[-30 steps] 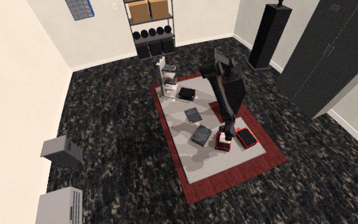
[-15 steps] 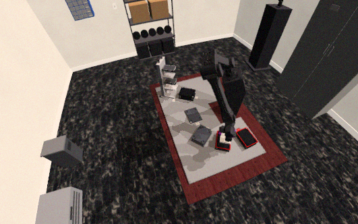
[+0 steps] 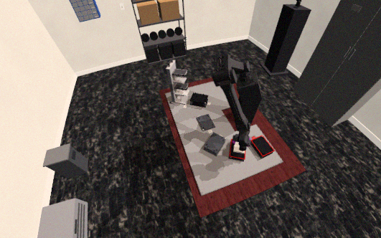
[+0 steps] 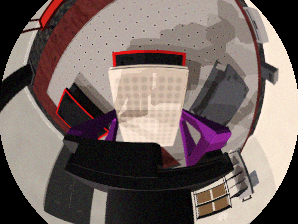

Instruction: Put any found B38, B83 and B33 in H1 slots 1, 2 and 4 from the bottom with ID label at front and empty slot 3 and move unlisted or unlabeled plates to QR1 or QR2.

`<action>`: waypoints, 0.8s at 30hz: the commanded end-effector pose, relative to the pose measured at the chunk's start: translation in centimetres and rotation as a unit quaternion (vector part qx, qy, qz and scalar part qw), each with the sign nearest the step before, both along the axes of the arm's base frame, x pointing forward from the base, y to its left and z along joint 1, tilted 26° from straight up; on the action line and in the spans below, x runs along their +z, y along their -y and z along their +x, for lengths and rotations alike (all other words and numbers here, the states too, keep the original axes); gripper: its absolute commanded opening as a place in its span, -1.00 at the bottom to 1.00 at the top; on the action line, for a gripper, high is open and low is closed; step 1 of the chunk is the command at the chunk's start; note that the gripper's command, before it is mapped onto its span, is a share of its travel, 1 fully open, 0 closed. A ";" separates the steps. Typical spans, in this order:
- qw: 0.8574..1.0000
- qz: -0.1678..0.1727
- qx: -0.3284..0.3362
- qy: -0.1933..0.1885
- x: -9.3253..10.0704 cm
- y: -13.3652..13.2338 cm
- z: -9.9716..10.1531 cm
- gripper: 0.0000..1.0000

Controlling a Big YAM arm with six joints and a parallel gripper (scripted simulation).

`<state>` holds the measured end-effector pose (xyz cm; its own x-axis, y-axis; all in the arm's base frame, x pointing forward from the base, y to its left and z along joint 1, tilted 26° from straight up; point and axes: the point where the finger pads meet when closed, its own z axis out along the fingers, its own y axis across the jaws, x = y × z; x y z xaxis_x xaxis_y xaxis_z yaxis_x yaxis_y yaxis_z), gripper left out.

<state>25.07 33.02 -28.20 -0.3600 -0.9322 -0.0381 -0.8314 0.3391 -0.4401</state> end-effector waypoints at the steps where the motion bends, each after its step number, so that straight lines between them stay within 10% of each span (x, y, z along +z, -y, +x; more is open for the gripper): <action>1: 1.000 0.005 -0.004 0.001 -0.5 0.0 0.9 0.72; 24: 1.000 0.004 -0.004 0.000 -1.8 0.4 1.5 0.72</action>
<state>25.77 32.91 -29.50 -0.3601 -0.9321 -0.0400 -0.8310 0.3399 -0.4403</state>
